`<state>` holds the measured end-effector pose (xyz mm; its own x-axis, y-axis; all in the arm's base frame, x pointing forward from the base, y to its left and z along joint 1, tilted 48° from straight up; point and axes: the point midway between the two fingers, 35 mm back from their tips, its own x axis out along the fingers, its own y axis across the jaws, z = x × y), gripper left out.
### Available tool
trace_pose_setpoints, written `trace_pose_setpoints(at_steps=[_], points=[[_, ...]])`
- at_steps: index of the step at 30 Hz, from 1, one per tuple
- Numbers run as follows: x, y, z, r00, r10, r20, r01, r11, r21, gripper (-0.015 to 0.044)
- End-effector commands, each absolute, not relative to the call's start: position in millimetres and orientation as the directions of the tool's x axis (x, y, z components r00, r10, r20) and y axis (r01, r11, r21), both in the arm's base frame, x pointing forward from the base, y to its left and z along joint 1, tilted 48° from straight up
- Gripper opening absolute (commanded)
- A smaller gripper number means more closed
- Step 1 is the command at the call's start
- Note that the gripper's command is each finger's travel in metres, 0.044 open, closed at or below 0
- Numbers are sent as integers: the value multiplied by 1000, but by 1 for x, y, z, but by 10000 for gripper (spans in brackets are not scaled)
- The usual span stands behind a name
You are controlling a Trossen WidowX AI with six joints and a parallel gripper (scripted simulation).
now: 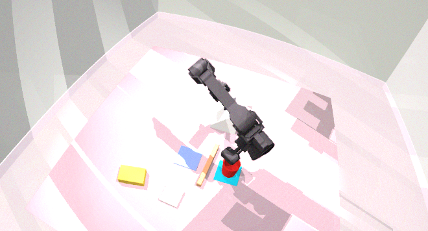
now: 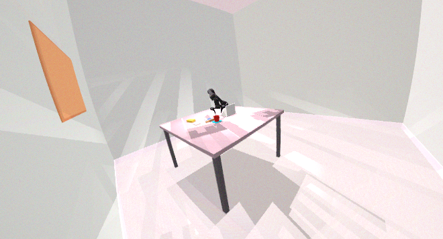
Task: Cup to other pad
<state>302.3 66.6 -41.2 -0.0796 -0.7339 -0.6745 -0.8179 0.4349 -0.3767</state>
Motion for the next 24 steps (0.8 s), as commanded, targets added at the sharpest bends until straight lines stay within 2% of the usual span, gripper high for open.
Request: trace_pose_setpoints(at_steps=[1,24], points=[[303,71,-38,-78,-733,-675,-818,435,-377,440],[308,110,-1,-73,-731,-679,-817,434,-380,440]])
